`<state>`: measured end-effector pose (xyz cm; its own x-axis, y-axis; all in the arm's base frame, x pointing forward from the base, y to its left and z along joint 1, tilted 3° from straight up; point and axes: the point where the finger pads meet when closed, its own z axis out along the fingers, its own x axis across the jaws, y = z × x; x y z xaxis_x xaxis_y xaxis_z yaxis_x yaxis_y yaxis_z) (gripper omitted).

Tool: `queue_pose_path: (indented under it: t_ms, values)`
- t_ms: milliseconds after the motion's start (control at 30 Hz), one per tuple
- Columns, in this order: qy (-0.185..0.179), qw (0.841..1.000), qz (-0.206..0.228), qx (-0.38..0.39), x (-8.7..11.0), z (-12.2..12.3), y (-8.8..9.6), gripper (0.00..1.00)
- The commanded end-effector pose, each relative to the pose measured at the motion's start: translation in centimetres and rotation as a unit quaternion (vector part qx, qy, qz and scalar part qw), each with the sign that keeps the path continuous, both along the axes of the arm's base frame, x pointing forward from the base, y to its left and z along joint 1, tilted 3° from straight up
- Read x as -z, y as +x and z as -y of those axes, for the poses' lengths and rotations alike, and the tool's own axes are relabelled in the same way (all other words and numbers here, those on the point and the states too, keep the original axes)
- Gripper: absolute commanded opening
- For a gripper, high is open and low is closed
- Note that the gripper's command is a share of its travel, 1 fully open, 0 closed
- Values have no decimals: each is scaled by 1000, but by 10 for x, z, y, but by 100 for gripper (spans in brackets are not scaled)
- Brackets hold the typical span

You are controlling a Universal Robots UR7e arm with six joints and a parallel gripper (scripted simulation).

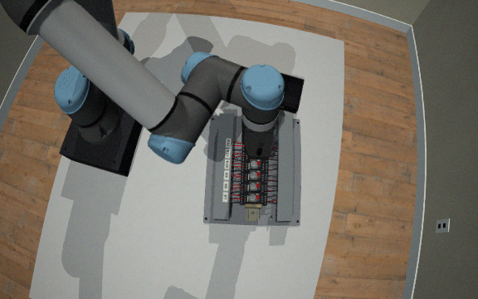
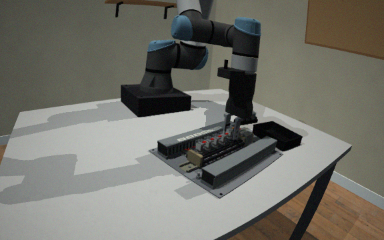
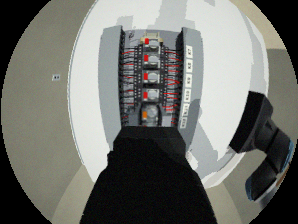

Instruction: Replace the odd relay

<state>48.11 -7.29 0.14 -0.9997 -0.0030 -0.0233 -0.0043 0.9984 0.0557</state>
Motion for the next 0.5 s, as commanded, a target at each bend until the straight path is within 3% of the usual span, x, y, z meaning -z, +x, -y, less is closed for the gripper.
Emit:
queue_pose_path:
  t_ms: [0,467]
  values:
    - [0,1000,1,0,-3,0,0,0]
    - [0,1000,1,0,-9,1,0,0]
